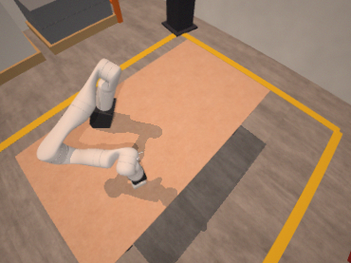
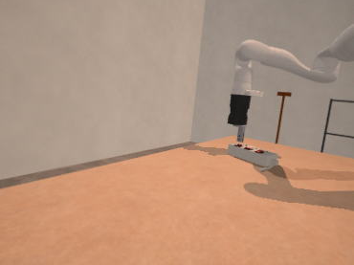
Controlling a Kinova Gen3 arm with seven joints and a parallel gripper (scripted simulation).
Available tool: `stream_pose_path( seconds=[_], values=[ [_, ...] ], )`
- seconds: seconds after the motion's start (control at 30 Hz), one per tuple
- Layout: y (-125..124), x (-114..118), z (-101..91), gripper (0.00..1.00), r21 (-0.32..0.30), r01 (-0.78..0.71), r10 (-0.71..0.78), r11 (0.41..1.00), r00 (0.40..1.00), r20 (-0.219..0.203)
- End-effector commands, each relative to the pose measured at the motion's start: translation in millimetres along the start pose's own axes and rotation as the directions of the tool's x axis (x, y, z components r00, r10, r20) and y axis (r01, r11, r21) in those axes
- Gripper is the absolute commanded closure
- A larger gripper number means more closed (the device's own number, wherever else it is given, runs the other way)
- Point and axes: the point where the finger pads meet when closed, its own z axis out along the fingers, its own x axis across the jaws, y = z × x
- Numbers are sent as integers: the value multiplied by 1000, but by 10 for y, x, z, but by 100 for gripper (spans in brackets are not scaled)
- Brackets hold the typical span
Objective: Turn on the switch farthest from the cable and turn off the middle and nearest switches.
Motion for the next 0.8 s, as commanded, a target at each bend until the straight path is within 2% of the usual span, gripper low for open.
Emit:
stream_pose_path(
  seconds=[0.0, 0.77],
  values=[
    [-3, 4, 20, 100, 1, 0, 0, 1000, 1000, -1],
    [-4, 5, 58, 100, 1, 0, 0, 1000, 1000, -1]
  ],
)
